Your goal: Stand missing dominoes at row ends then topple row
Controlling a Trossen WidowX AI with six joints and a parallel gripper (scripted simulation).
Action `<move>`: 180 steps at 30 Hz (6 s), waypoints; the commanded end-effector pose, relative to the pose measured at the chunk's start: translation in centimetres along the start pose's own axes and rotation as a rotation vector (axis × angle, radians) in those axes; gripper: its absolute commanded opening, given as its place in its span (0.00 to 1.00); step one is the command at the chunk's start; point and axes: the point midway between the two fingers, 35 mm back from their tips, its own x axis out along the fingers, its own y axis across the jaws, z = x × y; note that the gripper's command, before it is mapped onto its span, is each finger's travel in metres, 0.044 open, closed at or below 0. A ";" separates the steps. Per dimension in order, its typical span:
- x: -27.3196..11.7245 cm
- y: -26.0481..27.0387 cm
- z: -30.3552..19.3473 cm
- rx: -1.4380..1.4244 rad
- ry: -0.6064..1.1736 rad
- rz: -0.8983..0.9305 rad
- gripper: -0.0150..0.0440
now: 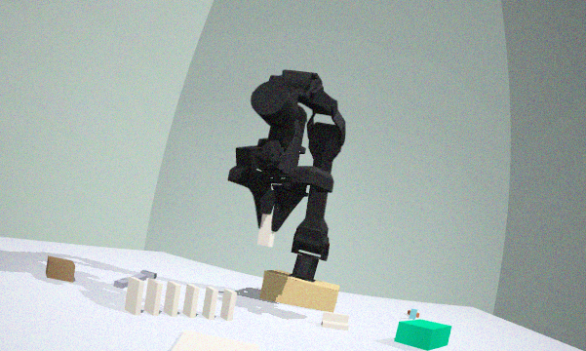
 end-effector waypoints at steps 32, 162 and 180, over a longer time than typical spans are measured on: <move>13.2 -2.2 -0.3 0.192 0.000 -0.004 0.44; 16.3 5.2 -15.1 -0.643 0.010 0.006 0.25; 8.5 8.0 -17.2 -0.632 0.009 0.008 0.25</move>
